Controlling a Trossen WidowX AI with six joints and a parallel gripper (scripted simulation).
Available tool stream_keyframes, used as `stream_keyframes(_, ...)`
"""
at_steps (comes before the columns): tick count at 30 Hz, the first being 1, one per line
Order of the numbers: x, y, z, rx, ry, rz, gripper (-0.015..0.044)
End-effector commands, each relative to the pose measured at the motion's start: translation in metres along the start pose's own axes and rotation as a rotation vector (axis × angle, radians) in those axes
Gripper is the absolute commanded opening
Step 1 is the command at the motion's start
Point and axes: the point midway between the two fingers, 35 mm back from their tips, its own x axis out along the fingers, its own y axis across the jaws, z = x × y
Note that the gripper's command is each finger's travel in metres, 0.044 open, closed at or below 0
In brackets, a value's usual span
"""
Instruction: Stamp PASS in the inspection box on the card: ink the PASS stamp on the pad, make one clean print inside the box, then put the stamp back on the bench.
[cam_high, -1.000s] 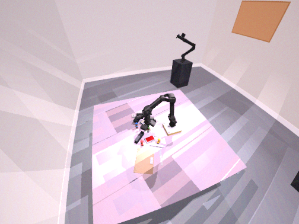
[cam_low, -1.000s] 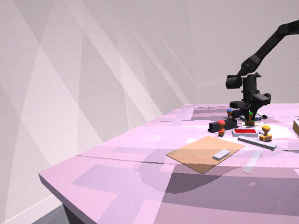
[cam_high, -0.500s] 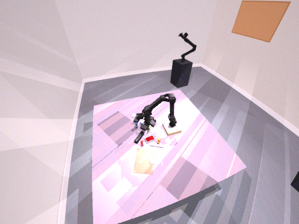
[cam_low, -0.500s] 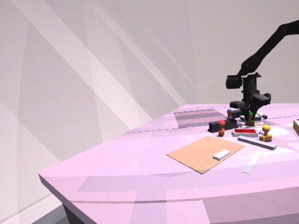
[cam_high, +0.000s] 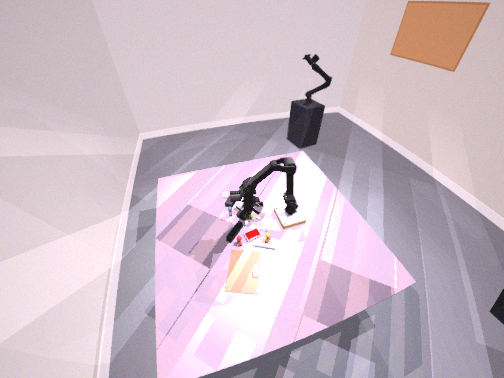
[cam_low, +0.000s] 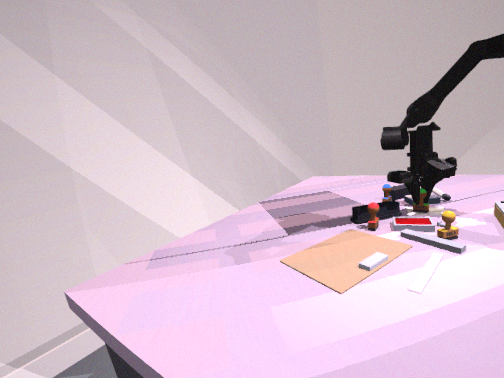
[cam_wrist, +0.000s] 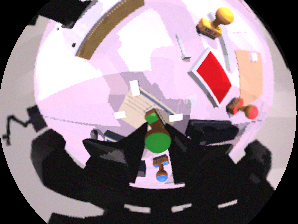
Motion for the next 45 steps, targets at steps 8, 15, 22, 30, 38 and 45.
stream_keyframes(8, 0.002, -0.001, 0.0, -0.004, -0.002, -0.005, 0.0)
stream_keyframes(15, -0.001, -0.001, 0.0, -0.004, -0.002, -0.005, 0.0)
stream_keyframes(22, -0.004, -0.001, 0.0, -0.004, -0.002, -0.005, 0.0)
stream_keyframes(30, -0.008, -0.001, 0.0, -0.004, -0.002, -0.005, 0.0)
stream_keyframes(38, -0.017, -0.002, 0.0, -0.004, -0.002, -0.005, 0.0)
stream_keyframes(45, -0.029, -0.002, -0.001, -0.004, -0.002, -0.005, 0.0)
